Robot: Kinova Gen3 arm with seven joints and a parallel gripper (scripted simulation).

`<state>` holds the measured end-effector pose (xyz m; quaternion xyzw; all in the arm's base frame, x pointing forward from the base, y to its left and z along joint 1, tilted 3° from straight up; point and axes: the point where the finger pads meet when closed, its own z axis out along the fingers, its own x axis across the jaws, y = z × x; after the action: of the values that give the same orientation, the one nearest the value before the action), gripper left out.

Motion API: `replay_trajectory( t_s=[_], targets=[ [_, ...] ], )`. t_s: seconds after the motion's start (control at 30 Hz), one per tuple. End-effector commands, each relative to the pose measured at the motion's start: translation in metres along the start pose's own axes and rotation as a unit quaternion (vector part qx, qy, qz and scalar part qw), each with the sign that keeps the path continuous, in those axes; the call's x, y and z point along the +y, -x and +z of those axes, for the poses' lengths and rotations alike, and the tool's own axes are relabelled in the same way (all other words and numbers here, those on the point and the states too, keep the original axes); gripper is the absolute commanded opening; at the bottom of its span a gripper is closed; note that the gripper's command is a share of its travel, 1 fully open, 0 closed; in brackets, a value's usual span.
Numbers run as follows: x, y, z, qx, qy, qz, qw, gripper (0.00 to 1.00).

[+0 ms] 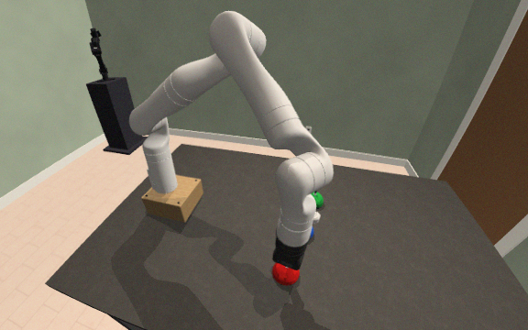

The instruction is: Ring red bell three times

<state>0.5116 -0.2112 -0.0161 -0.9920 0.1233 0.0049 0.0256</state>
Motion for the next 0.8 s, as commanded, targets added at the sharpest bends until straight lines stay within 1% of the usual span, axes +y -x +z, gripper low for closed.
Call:
replay_trajectory(
  t_s=[0.0, 0.77],
  targets=[
    [0.0003, 0.0006, -0.0003, 0.0, 0.0, 0.0, 1.0, 0.17],
    [0.0004, 0.0012, -0.0048, 0.0, 0.0, 0.0, 1.0, 0.17]
  ],
)
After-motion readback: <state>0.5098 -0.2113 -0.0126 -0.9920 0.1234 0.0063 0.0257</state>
